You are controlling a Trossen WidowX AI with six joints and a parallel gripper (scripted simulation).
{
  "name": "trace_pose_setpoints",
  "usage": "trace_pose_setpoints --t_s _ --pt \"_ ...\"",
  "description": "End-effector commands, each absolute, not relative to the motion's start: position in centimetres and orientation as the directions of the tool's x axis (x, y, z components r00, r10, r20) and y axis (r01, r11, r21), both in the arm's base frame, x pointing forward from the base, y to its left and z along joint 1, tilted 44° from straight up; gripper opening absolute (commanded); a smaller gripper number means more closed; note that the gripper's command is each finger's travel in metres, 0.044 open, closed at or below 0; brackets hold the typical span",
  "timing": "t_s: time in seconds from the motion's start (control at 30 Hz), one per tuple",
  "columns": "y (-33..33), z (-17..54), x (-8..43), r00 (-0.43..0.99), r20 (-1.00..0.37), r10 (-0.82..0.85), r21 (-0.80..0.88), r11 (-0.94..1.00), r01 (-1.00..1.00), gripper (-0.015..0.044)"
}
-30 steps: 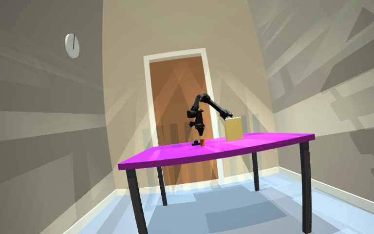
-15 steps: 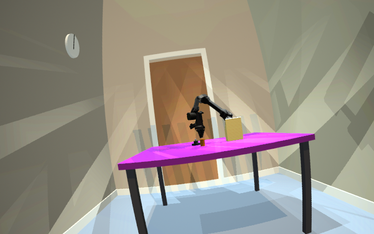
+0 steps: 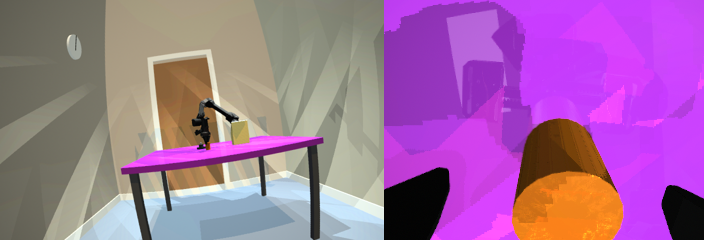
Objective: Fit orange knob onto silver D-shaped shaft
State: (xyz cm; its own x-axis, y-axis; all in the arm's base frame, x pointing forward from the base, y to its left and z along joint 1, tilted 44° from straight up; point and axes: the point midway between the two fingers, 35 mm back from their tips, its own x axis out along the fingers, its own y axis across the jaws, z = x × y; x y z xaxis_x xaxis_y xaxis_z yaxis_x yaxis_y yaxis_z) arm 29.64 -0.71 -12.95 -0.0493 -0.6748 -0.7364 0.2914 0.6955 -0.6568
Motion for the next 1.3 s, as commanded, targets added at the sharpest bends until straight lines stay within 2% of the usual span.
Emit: trace_pose_setpoints --t_s 0.0,0.67,1.0,1.23,1.27 --pt "-1.4 -13.7 29.2 -0.056 -0.731 -0.68 -0.665 0.692 0.28 0.044" --pt "-3.4 -15.7 28.8 -0.057 -0.729 -0.683 -0.668 0.69 0.28 0.044" --pt "-3.4 -15.7 28.8 -0.057 -0.729 -0.683 -0.668 0.69 0.28 0.0177" --pt "-3.4 -15.7 28.8 -0.057 -0.729 -0.683 -0.668 0.69 0.28 0.0131" --pt "-3.4 -15.7 28.8 -0.057 -0.729 -0.683 -0.668 0.69 0.28 0.0105"
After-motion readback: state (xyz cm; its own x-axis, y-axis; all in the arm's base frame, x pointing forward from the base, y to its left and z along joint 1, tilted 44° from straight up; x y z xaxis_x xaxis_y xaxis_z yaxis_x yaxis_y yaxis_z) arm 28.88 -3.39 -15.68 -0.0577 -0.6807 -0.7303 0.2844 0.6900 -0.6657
